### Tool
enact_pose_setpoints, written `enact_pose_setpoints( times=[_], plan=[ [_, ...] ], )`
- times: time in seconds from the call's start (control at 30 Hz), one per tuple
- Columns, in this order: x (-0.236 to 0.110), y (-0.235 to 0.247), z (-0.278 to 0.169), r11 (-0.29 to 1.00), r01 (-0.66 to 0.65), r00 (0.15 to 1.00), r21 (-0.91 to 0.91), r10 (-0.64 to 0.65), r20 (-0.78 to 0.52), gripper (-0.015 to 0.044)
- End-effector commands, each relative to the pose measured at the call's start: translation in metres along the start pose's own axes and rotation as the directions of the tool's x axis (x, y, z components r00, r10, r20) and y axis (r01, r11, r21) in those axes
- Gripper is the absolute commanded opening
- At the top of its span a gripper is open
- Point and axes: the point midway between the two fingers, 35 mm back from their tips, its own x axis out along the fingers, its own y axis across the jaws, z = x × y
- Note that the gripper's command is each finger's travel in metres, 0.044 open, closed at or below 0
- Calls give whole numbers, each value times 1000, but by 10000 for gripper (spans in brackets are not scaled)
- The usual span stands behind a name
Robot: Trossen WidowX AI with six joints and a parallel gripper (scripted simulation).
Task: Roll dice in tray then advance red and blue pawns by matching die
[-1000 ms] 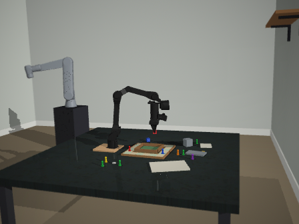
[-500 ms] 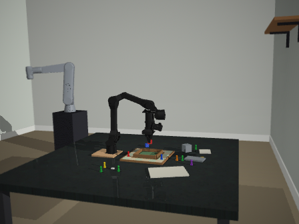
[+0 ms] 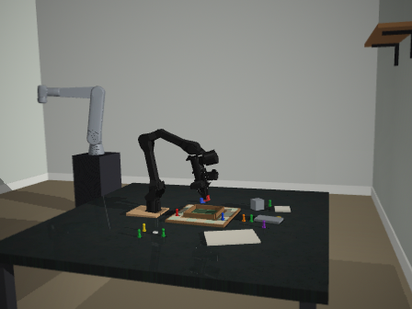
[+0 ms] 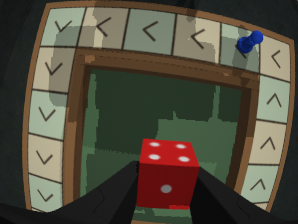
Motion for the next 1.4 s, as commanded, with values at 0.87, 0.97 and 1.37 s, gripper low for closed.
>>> enact_pose_setpoints(
  times=[0.87,0.97,1.37],
  plan=[
    [-27,-1,-21,1000,-8,825,2,5,565,0],
    [-26,-1,-22,1000,-8,825,2,5,565,0],
    [-25,-1,-21,1000,-5,826,4,1,564,53]
  ],
)
